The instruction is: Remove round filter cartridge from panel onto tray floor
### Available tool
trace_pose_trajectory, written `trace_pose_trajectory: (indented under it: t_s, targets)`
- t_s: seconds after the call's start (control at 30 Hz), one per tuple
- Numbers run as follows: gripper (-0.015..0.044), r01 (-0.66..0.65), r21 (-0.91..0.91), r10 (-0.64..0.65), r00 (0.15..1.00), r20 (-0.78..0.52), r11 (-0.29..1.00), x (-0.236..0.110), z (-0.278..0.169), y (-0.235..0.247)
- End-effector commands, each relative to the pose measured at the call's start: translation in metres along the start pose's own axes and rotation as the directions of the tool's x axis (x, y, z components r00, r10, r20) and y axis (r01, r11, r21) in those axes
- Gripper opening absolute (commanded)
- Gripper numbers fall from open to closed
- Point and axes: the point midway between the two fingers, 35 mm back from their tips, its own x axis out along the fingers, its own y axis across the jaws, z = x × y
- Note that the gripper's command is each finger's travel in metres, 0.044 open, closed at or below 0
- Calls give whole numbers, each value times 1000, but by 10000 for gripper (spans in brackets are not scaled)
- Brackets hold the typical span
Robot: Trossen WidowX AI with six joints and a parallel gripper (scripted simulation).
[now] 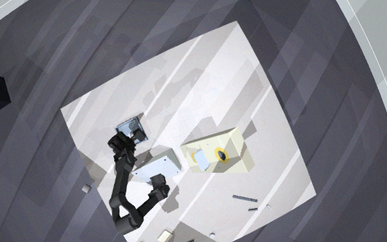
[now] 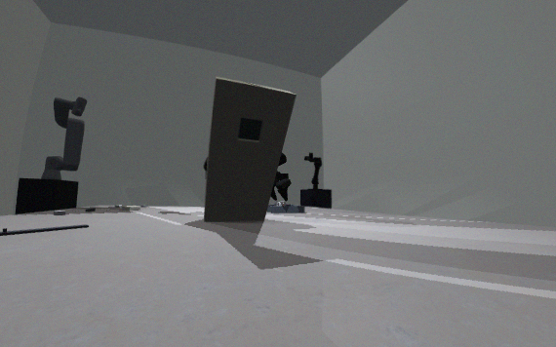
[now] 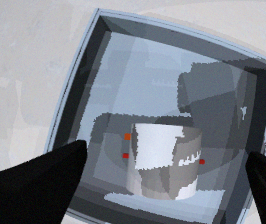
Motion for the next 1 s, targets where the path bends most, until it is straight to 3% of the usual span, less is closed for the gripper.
trace_pose_trajectory:
  t_s: [0.0,0.13,0.17,0.97]
  targets:
    - [440,2,-7,-2,1000,27,1000,-42,28,0]
    - [440,3,-7,-2,1000,26,1000,-53,32,0]
    - [440,-2,-2,2,999,34,1000,-39,29,0]
    - [440,-2,-2,2,999,34,1000,-39,29,0]
